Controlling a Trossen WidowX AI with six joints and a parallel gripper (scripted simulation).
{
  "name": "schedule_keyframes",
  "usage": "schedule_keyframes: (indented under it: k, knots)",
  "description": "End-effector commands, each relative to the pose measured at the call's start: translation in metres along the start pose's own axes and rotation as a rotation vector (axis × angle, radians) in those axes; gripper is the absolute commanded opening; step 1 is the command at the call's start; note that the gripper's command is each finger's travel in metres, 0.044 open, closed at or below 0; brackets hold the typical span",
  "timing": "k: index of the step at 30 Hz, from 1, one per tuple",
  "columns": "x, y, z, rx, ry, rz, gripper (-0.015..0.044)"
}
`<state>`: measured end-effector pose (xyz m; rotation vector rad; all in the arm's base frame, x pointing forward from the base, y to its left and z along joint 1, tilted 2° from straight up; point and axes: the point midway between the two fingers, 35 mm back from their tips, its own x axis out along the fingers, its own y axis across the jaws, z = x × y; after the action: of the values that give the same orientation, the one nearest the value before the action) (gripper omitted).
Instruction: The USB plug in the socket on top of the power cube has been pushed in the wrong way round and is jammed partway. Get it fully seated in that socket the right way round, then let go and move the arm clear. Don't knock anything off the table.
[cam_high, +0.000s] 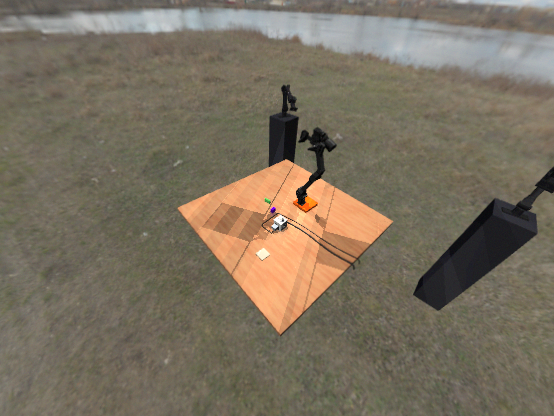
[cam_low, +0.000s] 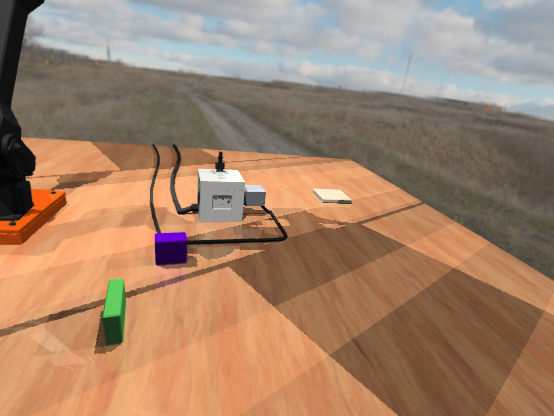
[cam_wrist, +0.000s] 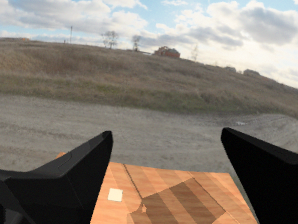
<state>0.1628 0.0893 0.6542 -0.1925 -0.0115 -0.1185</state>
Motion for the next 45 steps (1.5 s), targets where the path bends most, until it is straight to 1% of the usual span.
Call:
schedule_keyframes:
  k: [1,2,4,7,10,13,16,19,21,25,27,30,32,35,37,41,45]
  knots:
    - [0.000,-0.001,0.001,0.002,-0.004,0.004,0.0426]
    - [-0.002,-0.004,0.002,0.006,-0.016,0.017,0.0440]
    - [-0.006,-0.016,0.008,0.026,-0.064,0.064,0.0440]
    - [-0.011,-0.054,0.020,0.065,-0.189,0.155,0.0440]
    - [-0.005,-0.096,0.022,0.109,-0.295,0.199,0.0440]
    - [0.005,-0.114,0.017,0.207,-0.330,0.264,0.0440]
    - [0.021,-0.139,0.010,0.233,-0.364,0.262,0.0440]
    - [0.059,-0.171,-0.012,0.262,-0.377,0.243,0.0440]
    - [0.089,-0.183,-0.034,0.250,-0.365,0.218,0.0440]
    - [0.137,-0.192,-0.074,0.243,-0.284,0.181,0.0440]
    - [0.160,-0.184,-0.087,0.256,-0.265,0.189,0.0440]
    - [0.190,-0.177,-0.120,0.228,-0.170,0.180,0.0440]
    - [0.216,-0.155,-0.148,0.220,-0.093,0.239,0.0440]
    - [0.240,-0.137,-0.186,0.156,0.024,0.252,0.0440]
    - [0.258,-0.113,-0.227,0.067,0.155,0.287,0.0440]
    - [0.273,-0.065,-0.295,-0.124,0.374,0.395,0.0440]
    - [0.264,-0.009,-0.365,-0.392,0.599,0.590,0.0440]
